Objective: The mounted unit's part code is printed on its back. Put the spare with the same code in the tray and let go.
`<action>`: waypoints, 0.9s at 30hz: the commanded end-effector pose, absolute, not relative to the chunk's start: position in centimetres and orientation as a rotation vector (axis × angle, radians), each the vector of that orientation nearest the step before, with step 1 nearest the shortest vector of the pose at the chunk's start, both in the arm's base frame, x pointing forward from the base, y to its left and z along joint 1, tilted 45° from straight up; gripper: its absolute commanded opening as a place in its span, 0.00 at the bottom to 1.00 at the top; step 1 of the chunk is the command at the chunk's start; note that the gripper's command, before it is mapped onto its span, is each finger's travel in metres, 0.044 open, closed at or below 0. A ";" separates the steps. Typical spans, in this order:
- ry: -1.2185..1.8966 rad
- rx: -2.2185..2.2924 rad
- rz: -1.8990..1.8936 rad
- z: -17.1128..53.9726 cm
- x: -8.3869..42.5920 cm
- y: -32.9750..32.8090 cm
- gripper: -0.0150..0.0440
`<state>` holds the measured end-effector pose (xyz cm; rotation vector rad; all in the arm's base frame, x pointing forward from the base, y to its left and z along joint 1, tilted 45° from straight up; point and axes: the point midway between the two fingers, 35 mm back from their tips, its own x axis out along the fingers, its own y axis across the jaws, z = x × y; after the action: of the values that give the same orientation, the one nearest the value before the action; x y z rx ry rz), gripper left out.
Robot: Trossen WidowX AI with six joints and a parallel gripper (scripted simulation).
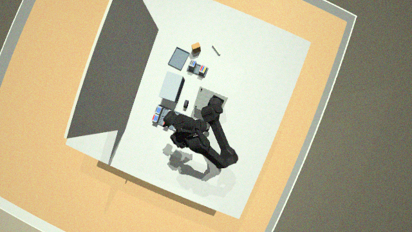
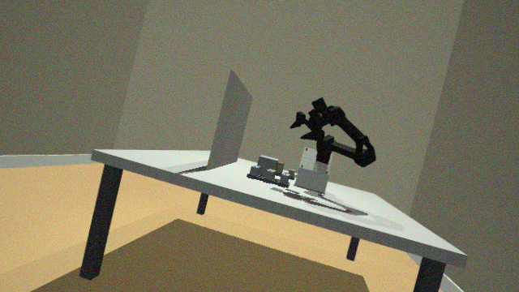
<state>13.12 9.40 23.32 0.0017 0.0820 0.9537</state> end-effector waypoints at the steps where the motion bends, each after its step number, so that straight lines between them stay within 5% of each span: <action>1: 0.082 0.002 0.954 23.3 13.1 9.4 0.98; 9: 0.133 0.035 0.949 23.8 13.9 9.0 1.00; 27: 0.814 0.345 0.846 21.9 26.0 3.3 1.00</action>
<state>24.06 4.25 23.49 0.3140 0.6866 0.8756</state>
